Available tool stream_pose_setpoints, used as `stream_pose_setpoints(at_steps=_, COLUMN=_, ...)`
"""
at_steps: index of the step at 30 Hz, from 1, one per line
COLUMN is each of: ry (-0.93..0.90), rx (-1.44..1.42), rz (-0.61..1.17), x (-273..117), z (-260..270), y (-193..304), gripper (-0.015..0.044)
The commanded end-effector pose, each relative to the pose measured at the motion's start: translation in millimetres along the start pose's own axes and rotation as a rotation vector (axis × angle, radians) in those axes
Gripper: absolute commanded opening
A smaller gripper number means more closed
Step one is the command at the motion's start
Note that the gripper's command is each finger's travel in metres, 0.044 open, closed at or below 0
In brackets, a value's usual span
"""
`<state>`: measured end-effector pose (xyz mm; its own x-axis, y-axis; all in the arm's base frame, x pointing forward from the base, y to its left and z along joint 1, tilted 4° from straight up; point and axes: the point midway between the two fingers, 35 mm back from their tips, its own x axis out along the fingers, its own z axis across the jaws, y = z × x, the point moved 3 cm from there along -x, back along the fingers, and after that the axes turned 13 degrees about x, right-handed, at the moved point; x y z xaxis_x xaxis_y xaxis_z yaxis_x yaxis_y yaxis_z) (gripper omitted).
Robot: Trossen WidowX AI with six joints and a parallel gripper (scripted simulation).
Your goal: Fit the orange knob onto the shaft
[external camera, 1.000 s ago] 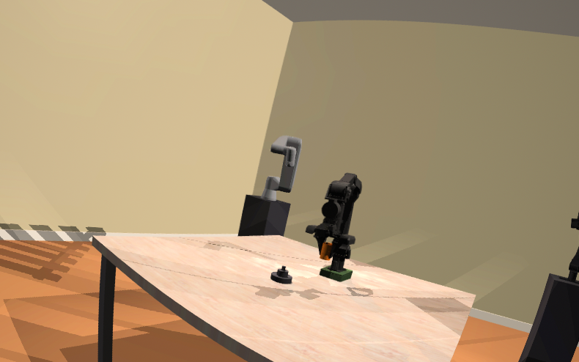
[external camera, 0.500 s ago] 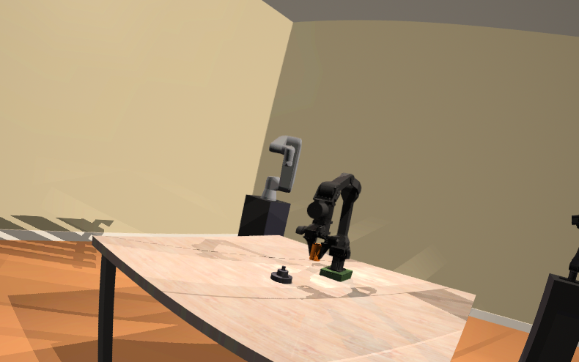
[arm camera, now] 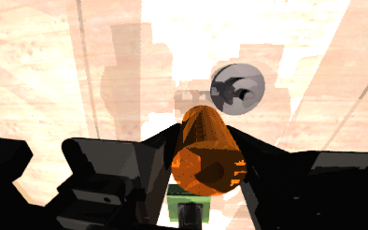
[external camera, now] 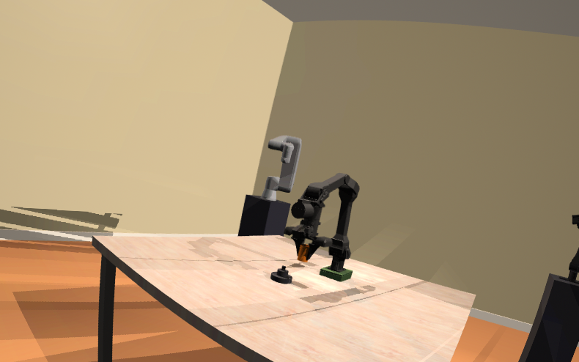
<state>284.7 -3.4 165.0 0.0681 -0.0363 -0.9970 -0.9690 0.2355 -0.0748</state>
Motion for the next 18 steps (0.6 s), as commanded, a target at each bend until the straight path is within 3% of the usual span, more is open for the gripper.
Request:
stream_pose_setpoints(at_steps=1, ry=-0.004, rx=-0.007, rz=-0.014, x=0, z=-8, y=-8, gripper=0.0000)
stream_pose_setpoints(at_steps=18, ry=0.000, rx=-0.040, rz=-0.020, x=15, z=-54, y=-31, gripper=0.0000)
